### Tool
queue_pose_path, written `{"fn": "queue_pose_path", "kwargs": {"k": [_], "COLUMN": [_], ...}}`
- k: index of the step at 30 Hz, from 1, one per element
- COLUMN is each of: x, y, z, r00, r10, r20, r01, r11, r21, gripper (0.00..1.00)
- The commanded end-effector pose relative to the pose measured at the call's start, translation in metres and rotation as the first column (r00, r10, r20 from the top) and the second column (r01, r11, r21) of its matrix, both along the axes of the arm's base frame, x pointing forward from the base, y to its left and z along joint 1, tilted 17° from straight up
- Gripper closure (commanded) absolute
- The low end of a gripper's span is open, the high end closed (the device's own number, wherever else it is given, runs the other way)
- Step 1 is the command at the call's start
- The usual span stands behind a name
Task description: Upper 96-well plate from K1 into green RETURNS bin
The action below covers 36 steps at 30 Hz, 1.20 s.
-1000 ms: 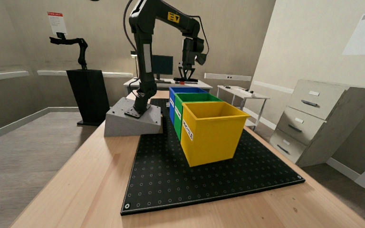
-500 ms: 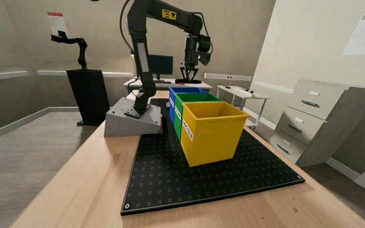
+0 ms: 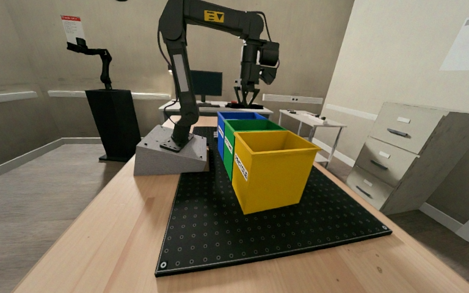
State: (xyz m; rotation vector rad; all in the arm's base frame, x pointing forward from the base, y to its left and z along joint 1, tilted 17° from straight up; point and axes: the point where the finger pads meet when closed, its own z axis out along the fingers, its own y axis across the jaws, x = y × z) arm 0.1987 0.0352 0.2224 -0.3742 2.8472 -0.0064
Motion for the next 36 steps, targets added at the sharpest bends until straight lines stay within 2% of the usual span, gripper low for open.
{"fn": "queue_pose_path", "kwargs": {"k": [1, 4, 7, 33, 36], "x": [0.004, 0.007, 0.014, 0.035, 0.034], "y": [-0.001, -0.011, -0.021, -0.101, -0.103], "z": [0.019, 0.019, 0.013, 0.014, 0.013], "r00": [0.995, 0.995, 0.997, 0.997, 0.998], "r10": [0.055, 0.055, 0.055, 0.055, 0.054], "r20": [0.085, 0.085, 0.05, 0.046, 0.038], "r01": [-0.057, -0.057, -0.056, -0.055, -0.055], "r11": [0.998, 0.998, 0.998, 0.998, 0.998], "r21": [0.027, 0.023, 0.02, 0.011, 0.015], "gripper": [1.0, 1.0, 1.0, 1.0, 1.0]}}
